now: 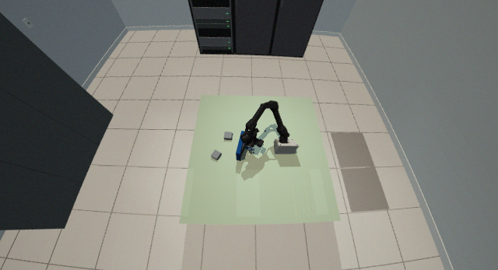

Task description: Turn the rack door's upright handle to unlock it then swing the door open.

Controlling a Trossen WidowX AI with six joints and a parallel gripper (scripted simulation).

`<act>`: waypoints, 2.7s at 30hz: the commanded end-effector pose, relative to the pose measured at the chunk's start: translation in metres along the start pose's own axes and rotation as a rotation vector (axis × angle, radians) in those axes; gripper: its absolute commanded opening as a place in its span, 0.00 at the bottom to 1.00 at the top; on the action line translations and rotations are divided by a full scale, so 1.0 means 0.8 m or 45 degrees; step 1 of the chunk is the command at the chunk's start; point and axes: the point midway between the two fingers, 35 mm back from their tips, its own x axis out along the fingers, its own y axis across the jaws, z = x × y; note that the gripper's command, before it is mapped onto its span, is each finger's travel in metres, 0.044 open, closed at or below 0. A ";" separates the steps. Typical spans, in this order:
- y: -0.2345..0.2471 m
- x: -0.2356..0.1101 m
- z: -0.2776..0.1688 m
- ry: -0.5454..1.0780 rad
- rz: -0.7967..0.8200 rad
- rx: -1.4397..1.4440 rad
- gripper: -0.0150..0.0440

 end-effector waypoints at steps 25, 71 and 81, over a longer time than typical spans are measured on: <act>0.055 0.001 0.027 -0.007 -0.002 0.582 0.30; 0.121 -0.001 0.128 -0.012 0.008 1.515 0.30; 0.124 -0.001 0.158 -0.013 0.010 1.737 0.30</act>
